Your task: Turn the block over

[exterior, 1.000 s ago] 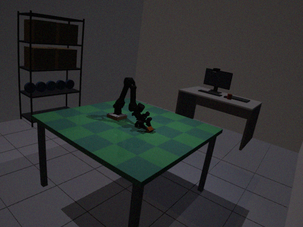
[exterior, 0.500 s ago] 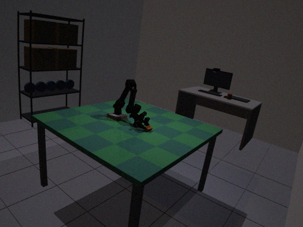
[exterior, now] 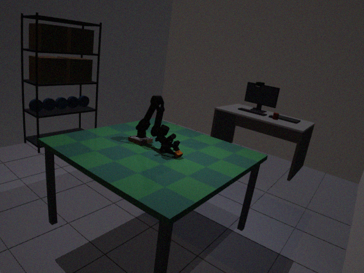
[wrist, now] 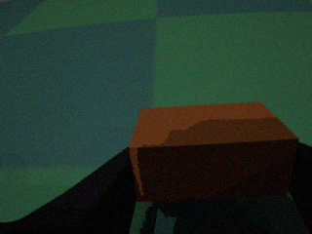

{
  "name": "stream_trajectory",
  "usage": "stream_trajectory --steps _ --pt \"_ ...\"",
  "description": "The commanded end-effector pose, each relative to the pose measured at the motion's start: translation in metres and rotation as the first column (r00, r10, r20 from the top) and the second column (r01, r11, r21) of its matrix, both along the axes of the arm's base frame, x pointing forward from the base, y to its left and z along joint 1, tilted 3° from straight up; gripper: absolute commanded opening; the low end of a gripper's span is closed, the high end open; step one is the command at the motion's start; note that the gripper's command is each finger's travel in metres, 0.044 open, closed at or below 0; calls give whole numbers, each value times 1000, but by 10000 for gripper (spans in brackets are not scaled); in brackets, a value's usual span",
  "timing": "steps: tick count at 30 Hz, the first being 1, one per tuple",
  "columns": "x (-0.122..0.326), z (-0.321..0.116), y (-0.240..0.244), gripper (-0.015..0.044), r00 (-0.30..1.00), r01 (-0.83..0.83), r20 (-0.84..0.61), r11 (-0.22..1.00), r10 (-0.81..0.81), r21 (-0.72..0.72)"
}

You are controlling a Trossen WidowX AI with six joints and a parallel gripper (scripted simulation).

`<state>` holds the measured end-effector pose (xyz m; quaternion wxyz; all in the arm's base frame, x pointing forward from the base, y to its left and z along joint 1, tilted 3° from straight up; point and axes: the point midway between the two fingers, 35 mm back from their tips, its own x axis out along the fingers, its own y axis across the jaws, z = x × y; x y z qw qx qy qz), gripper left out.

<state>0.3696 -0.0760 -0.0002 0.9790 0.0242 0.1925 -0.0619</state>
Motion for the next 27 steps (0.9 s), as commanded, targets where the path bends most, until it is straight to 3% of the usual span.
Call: stream_trajectory --steps 1,16,27 --pt "0 1 1 53 1000 -3 6 1000 3 4" --pt "0 1 1 440 1000 -3 6 1000 3 4" --pt "0 1 1 440 1000 -3 6 1000 3 4"
